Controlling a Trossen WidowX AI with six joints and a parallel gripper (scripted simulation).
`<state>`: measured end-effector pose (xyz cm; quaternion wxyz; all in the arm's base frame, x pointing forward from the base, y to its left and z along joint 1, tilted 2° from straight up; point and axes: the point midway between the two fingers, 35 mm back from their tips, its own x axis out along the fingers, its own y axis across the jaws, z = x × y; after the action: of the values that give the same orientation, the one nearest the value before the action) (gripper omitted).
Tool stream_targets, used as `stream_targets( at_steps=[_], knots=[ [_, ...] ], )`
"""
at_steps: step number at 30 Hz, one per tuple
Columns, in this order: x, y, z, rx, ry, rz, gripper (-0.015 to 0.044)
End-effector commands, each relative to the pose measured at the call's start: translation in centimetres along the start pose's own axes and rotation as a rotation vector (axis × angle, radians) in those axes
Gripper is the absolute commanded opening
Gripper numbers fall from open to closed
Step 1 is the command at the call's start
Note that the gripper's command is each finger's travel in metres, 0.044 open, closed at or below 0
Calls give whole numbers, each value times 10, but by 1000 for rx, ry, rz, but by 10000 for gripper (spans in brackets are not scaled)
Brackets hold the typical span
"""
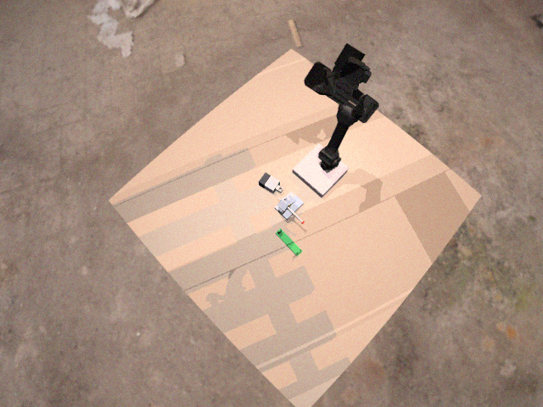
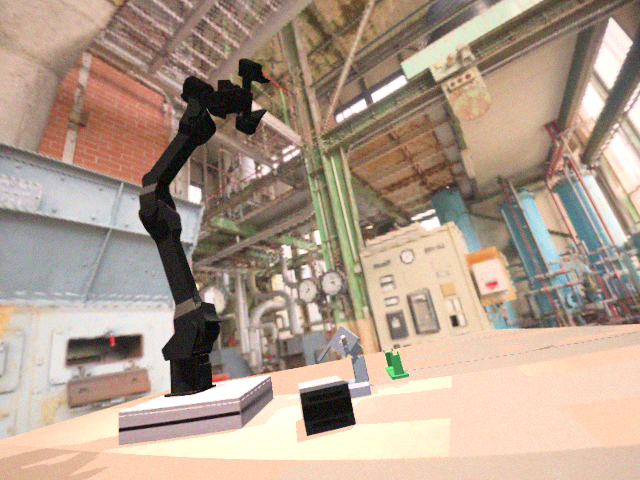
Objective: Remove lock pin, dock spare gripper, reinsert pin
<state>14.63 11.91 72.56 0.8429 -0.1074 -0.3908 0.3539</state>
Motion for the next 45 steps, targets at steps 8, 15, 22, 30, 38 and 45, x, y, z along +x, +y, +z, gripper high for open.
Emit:
stream_targets(
  at_steps=[8, 15, 22, 30, 38, 45],
  knots=[
    [15, 1, -58, 13, 107, -4, 300],
    [21, 4, -129, 20, 300, 2, 300],
    [16, 16, -199, 16, 499, 36, 300],
    [-1, 38, -274, -1, 727, 114, 300],
    [-31, 67, -339, -26, 950, 234, 300],
    [-65, 96, -386, -53, 1136, 374, 300]
  ],
)
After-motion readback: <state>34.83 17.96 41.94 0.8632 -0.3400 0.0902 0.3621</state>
